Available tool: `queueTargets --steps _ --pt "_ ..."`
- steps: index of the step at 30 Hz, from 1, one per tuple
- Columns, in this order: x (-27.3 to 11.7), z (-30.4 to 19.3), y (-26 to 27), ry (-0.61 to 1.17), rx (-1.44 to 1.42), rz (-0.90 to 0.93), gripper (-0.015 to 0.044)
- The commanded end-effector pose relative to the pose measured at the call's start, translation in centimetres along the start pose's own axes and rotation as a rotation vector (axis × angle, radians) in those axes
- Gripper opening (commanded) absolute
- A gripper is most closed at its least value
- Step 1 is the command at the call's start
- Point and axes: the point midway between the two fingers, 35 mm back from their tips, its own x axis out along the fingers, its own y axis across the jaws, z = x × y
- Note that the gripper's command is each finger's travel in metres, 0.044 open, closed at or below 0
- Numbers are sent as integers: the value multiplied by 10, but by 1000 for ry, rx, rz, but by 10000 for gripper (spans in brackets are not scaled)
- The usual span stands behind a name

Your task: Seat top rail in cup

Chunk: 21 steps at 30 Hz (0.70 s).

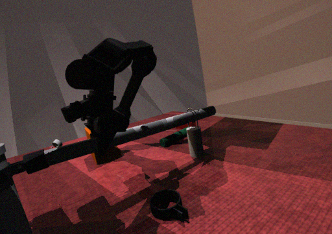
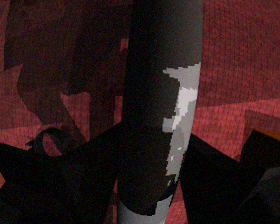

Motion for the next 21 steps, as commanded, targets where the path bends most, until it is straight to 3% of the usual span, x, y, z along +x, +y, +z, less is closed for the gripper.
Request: queueTargets --steps 1,21 --pt "-3 8 -1 -19 1 7 0" --pt "3 9 0 0 0 0 0"
